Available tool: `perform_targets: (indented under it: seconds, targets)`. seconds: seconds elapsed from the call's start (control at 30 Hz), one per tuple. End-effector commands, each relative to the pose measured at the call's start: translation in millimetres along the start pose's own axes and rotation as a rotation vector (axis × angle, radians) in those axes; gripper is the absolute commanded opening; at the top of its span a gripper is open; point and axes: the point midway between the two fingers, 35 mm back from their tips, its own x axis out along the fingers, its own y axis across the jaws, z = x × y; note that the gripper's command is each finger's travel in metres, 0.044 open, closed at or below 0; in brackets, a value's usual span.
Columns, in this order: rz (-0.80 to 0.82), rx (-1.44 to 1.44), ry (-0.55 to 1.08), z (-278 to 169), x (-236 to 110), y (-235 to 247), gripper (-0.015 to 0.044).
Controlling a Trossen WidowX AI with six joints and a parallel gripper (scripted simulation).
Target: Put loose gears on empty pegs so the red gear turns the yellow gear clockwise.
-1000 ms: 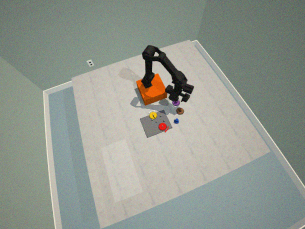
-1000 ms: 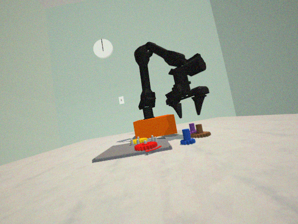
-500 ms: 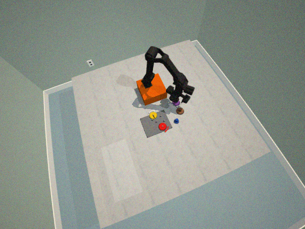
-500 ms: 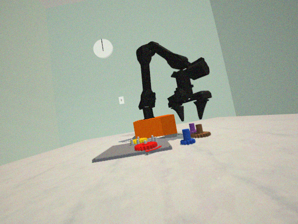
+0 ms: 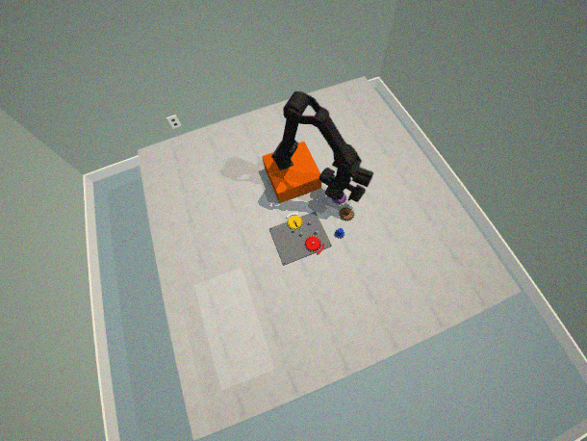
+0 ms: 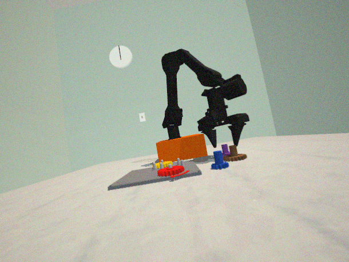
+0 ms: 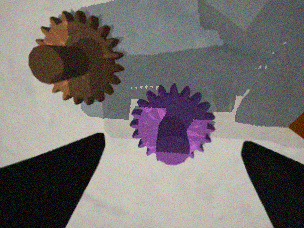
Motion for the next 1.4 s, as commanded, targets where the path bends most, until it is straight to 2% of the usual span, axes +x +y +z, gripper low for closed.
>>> perform_targets:
  seconds: [0.0,0.03,0.5,0.83,1.07,1.37]
  targets:
    - [-0.001,0.003,-0.001,0,3,-1,0.0440]
    - [-0.001,0.003,-0.001,0,3,-1,0.0440]
    - [-0.001,0.003,-0.001,0,3,-1,0.0072]
    - [-0.001,0.003,-0.001,0,3,-1,0.0000]
    - [-0.003,-0.035,0.013,2,-1,-3,0.0000]
    - [-0.002,-0.029,0.011,-1,-23,4,0.0000]
